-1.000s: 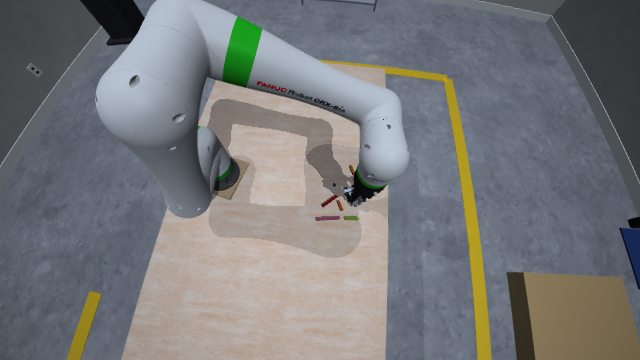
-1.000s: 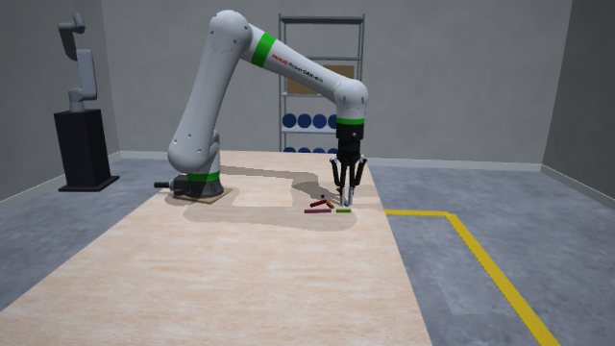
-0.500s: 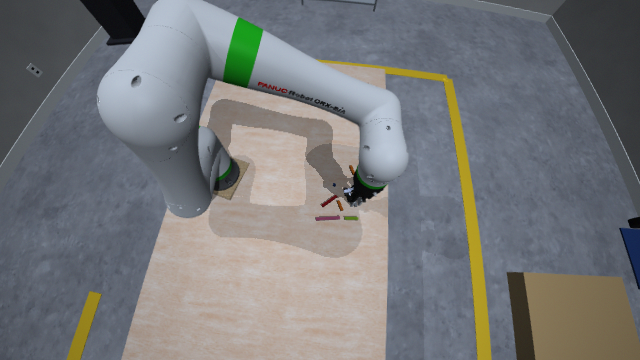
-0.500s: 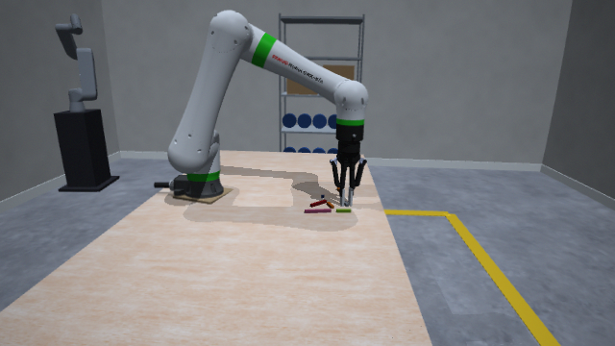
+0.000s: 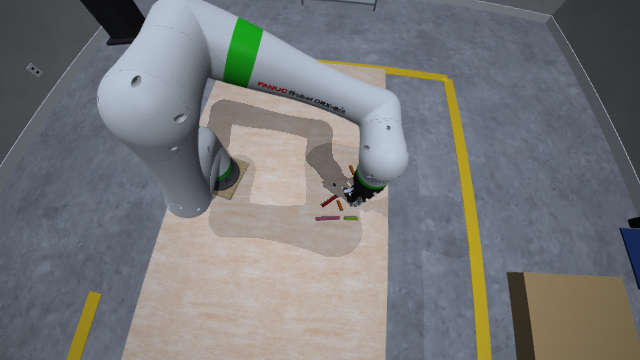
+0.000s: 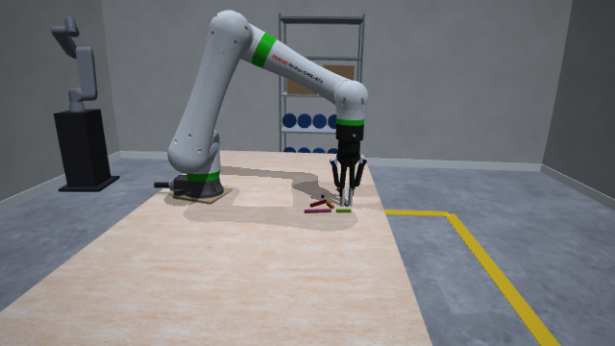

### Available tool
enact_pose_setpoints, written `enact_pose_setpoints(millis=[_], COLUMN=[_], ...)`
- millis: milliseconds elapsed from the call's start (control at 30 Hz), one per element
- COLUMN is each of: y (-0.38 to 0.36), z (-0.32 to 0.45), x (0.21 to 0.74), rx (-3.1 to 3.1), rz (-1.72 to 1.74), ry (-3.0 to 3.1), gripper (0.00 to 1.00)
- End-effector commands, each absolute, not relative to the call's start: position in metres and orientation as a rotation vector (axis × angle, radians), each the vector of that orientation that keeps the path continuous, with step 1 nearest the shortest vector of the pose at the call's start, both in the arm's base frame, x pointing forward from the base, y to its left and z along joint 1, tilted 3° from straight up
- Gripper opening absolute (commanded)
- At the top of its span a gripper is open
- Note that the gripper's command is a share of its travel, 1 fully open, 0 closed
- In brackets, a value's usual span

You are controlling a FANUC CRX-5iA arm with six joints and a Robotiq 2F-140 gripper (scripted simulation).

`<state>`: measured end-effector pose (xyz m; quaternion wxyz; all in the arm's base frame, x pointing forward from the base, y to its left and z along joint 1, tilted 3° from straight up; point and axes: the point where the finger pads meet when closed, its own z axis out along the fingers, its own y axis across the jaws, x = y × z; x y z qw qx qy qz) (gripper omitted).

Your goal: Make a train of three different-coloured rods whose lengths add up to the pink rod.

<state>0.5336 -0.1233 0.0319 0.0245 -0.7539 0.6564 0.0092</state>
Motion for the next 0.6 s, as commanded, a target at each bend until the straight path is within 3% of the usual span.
enact_pose_setpoints(millis=[0,467,500,567], y=[-0.1233,-0.1233,-0.1233,-0.1233], z=[0.0321,0.0321,0.0321,0.0321], x=[0.5337,0.5337,0.5337,0.5337], rx=[-2.332,-2.332,-2.332,-2.332], rz=[0.028,0.028,0.028,0.028], ry=[2.031,2.031,2.031,2.031], gripper=[0.15,0.15,0.03,0.03])
